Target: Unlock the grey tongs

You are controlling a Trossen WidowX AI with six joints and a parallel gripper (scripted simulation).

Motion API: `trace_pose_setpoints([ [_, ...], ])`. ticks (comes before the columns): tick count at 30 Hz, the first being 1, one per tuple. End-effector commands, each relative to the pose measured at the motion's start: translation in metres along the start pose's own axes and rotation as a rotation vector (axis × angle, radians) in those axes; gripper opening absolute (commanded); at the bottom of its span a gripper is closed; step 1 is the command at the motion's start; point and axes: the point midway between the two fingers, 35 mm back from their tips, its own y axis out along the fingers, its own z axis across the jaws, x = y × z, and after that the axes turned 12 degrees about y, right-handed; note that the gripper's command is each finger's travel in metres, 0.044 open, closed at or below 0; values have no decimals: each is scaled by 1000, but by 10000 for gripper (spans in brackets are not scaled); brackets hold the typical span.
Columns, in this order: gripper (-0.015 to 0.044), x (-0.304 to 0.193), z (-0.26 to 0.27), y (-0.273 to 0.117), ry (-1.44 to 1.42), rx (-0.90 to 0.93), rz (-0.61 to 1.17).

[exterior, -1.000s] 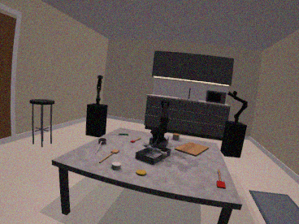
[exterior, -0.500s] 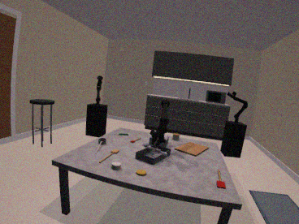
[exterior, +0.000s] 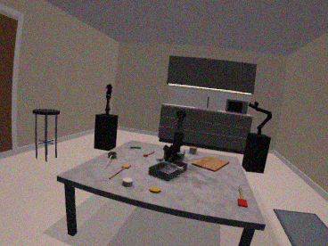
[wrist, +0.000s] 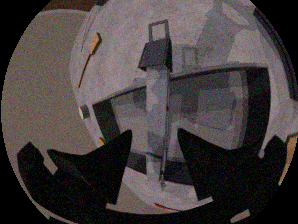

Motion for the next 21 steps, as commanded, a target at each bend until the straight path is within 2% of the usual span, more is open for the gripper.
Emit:
trace_pose_setpoints([
  [1,260,0,0,6,-5,-1,3],
  [21,260,3,-1,39,-5,1,3],
])
